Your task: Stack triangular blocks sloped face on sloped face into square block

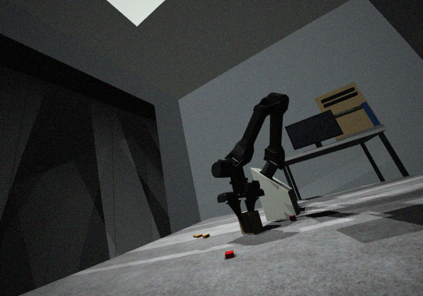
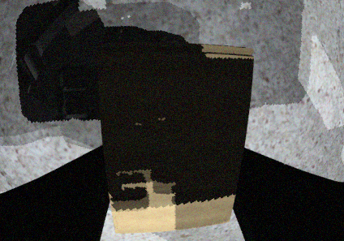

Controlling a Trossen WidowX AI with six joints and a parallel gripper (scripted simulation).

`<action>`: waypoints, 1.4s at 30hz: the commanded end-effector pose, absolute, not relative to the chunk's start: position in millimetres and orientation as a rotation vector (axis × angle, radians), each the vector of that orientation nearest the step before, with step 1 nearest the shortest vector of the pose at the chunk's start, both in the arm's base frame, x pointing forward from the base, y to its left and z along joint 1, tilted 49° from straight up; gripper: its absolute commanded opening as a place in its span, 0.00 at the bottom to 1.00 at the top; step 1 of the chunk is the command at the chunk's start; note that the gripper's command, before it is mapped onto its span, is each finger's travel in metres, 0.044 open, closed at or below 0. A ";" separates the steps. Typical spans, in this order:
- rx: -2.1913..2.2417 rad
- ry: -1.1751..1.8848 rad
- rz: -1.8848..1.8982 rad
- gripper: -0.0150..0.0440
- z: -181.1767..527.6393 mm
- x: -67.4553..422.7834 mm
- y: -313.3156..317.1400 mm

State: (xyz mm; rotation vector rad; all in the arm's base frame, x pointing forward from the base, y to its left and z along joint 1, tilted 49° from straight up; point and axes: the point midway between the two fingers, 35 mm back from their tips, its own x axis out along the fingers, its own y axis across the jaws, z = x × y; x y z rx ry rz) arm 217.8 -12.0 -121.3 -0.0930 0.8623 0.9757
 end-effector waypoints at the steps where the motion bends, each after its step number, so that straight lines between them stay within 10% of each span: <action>1: -0.085 0.859 0.974 0.25 -121.1 218.3 -10.9; 11: -0.081 0.865 0.972 0.25 -121.1 218.1 -11.2; 28: -0.092 0.863 0.975 1.00 -121.5 217.8 -11.7; 42: -0.101 0.877 0.965 1.00 -87.3 208.0 -56.9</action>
